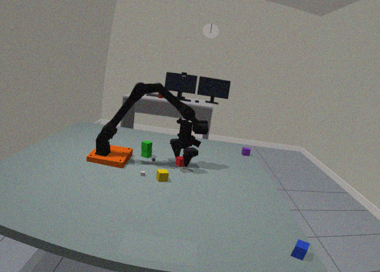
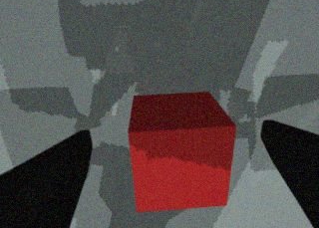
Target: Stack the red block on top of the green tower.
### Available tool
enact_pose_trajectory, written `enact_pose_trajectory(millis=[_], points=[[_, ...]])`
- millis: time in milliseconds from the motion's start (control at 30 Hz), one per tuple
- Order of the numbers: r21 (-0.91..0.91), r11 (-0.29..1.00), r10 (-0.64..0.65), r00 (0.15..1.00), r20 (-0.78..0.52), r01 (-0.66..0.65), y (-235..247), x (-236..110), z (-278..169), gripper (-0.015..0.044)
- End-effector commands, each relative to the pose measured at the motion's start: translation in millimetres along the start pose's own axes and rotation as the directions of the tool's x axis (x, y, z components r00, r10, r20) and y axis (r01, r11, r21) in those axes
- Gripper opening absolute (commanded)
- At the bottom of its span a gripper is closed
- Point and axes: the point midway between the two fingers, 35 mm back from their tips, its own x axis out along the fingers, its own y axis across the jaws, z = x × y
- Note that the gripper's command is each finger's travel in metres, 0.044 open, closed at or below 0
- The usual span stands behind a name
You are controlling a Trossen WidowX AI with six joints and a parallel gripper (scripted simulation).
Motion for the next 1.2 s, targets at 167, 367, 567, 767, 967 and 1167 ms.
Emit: enact_pose_trajectory(millis=[167,367,567,767,967,1167], points=[[-0.001,1.000,0.008,1.000,-0.006,-0.008,1.6,4.7,-2.0,0.0440],[-0.001,1.000,0.008,1.000,-0.006,-0.008,1.6,4.7,-2.0,0.0440],[-0.001,1.000,0.008,1.000,-0.006,-0.008,1.6,3.7,-2.0,0.0335],[-0.001,1.000,0.008,1.000,-0.006,-0.008,1.6,3.7,-2.0,0.0177],[-0.001,1.000,0.008,1.000,-0.006,-0.008,1.6,3.7,-2.0,0.0138],[-0.001,1.000,0.008,1.000,-0.006,-0.008,0.9,-11.7,-1.3,0.0000]])
